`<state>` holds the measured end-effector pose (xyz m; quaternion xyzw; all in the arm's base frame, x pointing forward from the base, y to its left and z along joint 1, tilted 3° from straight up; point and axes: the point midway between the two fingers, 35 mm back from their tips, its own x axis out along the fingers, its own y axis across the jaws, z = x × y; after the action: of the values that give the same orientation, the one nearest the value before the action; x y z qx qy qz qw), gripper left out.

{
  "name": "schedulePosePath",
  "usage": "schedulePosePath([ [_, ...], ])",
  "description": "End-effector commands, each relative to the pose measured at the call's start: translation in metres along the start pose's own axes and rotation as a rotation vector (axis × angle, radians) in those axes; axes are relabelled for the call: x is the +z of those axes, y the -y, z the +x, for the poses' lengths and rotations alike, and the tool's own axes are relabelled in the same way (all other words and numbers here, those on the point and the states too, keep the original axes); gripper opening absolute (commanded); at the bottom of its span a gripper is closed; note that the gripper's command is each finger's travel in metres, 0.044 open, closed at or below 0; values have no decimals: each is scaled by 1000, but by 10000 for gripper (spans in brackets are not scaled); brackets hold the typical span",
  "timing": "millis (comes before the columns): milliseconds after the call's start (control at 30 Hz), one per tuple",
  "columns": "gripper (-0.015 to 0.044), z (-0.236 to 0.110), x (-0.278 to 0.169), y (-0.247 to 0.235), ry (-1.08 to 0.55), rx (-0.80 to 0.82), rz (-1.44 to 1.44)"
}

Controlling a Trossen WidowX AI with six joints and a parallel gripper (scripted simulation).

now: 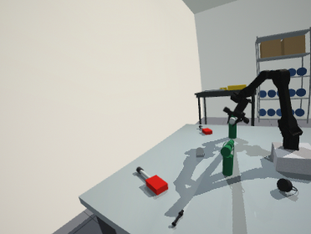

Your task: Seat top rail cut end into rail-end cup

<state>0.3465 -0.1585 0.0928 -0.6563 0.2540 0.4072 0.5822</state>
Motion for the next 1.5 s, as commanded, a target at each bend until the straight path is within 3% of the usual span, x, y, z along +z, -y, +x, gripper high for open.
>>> schedulePosePath([
  [0, 0, -1, -1, -3, 12, 2, -13],
  [833, 0, 1, 0, 1, -4, 1, 17],
  [1367, 420, -11, 14, 9, -3, 2, 16],
  [1467, 440, -20, 25, 15, -2, 2, 16],
])
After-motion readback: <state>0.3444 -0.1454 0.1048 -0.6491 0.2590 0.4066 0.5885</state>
